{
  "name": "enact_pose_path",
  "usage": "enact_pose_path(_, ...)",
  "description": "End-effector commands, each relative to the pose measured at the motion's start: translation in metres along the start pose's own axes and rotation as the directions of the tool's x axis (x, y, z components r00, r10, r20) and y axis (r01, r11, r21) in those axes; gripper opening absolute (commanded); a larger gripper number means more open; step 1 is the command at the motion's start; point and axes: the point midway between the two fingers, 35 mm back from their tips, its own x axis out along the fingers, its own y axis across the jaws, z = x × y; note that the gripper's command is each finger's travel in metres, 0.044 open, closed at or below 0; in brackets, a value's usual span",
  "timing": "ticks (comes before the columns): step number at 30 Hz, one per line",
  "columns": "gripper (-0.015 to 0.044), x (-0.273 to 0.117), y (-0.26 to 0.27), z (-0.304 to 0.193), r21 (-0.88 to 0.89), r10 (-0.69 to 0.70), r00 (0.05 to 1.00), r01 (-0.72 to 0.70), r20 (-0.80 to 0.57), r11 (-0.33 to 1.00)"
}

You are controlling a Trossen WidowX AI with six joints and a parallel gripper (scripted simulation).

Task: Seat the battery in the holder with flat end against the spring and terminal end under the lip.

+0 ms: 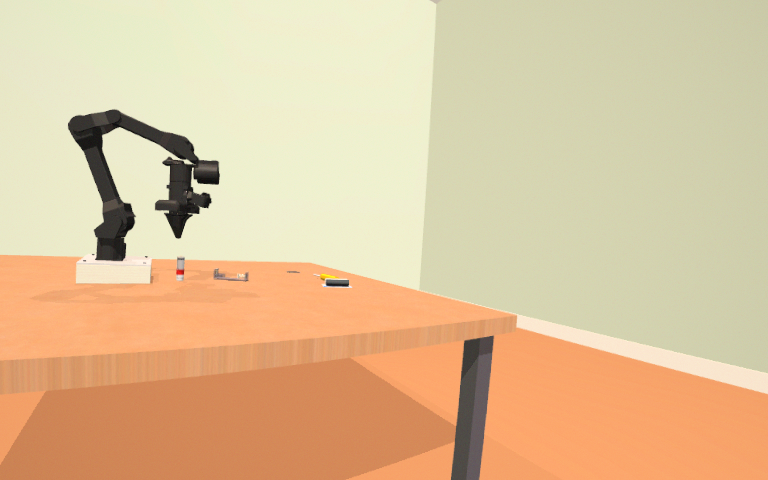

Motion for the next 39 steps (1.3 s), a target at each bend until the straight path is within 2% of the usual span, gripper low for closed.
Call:
enact_pose_path(1,0.0000,-0.001,-0.002,-0.002,0.014,-0.009,1.000,0.009,-0.027,1.000)
enact_pose_path(14,0.0000,0.078,-0.003,-0.004,0.014,-0.009,1.000,0.009,-0.027,1.000)
enact_pose_path(39,0.0000,0.079,0.029,-0.001,0.014,-0.006,1.000,0.006,-0.027,1.000)
